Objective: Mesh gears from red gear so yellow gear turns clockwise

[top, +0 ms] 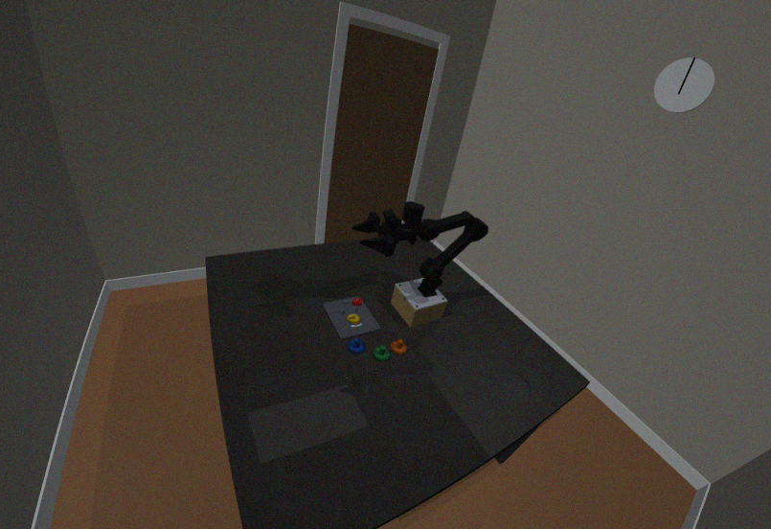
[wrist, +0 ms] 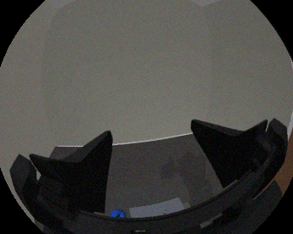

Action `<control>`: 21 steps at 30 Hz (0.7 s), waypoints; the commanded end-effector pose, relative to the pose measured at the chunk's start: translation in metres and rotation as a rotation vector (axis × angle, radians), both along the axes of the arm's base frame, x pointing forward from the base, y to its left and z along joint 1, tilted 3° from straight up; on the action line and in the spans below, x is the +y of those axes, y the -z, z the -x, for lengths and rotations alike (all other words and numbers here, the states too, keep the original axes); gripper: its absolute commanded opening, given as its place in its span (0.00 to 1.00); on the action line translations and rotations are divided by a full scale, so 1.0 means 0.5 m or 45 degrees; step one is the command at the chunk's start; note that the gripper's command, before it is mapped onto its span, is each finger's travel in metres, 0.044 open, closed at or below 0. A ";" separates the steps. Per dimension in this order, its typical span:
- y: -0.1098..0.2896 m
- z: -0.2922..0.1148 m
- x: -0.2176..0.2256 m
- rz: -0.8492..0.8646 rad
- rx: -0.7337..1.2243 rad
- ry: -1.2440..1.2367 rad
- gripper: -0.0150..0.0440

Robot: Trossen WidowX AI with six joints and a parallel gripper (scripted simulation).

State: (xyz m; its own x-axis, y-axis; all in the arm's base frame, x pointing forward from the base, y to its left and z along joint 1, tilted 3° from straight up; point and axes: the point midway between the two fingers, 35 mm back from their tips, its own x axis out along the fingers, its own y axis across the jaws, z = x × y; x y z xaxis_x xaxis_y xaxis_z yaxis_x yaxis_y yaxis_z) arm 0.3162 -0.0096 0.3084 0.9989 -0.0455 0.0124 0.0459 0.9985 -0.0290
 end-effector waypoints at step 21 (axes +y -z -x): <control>0.498 0.117 0.350 0.622 1.445 -0.848 1.00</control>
